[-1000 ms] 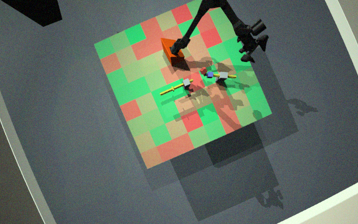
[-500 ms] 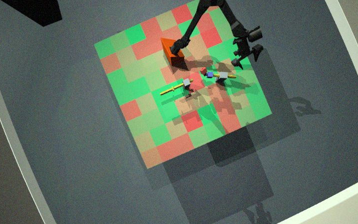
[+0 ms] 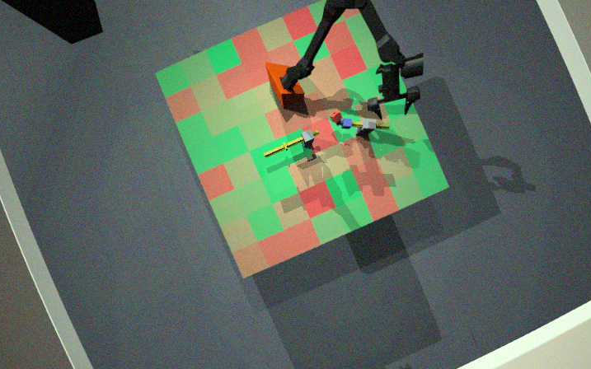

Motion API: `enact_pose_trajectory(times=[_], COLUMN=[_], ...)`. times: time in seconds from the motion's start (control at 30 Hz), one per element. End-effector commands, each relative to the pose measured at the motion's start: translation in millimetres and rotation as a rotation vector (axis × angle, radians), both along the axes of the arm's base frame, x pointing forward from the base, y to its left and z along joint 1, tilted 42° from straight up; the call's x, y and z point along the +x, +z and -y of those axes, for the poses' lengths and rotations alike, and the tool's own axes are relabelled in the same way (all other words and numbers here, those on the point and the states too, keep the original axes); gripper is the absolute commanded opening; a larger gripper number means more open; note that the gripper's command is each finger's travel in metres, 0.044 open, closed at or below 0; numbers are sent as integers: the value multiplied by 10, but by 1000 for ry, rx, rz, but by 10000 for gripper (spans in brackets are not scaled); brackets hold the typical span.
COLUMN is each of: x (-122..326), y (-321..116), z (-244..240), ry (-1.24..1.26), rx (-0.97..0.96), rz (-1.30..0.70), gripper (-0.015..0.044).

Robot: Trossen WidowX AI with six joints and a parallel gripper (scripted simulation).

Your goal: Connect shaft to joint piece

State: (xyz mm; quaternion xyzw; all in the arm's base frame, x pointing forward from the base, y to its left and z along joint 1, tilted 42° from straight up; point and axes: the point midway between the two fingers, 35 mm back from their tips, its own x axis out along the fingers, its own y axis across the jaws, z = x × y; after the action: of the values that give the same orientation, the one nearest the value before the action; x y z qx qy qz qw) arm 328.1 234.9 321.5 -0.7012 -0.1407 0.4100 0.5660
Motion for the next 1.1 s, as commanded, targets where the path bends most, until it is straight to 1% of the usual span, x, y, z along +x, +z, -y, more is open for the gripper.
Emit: enact_pose_trajectory(times=[0.0, 0.5, 1.07], x=[-9, -121, -447], y=[-137, -618, -1034], z=[146, 709, 1255], ry=[-46, -265, -560], rx=[16, 99, 244], rz=[-100, -482, -909], gripper=[440, 440, 440])
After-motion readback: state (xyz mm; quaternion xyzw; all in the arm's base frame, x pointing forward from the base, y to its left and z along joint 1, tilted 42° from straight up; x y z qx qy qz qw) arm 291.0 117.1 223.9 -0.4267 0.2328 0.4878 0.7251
